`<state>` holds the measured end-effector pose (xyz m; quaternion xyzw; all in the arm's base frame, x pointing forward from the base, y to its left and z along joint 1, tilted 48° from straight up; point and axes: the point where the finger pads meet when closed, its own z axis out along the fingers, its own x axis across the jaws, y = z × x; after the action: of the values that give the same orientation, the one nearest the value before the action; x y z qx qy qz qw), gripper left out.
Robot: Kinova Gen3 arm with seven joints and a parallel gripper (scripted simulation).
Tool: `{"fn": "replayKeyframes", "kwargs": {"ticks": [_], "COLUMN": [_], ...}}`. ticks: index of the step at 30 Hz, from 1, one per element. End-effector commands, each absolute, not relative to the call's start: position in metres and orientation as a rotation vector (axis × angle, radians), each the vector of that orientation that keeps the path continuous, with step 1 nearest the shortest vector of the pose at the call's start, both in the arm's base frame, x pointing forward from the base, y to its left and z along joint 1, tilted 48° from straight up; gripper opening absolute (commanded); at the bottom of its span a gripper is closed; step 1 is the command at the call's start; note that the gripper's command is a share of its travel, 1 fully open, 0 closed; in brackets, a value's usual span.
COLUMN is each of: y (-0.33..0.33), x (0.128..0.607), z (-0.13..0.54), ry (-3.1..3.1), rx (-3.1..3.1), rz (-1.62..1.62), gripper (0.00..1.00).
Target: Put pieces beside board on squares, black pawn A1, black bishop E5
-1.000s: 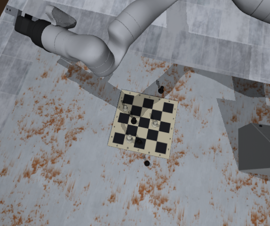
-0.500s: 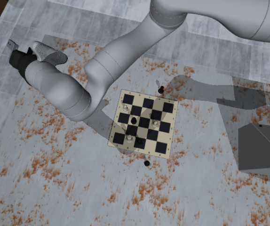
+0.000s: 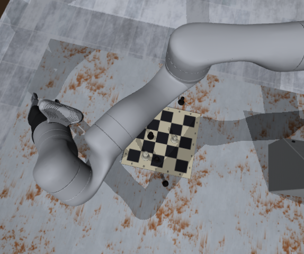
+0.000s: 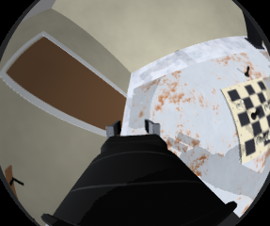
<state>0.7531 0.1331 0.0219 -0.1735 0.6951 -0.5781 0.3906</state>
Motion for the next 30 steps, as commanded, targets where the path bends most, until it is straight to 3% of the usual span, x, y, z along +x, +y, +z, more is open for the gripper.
{"fn": "replayKeyframes", "kwargs": {"ticks": [1,30], "y": [0.153,0.155], "x": [0.737,0.690], "z": [-0.003,-0.044], "ry": [1.773,1.854], "rx": [-0.466,-0.425], "rz": [-1.472,-1.548], "gripper": [1.00,1.00]}}
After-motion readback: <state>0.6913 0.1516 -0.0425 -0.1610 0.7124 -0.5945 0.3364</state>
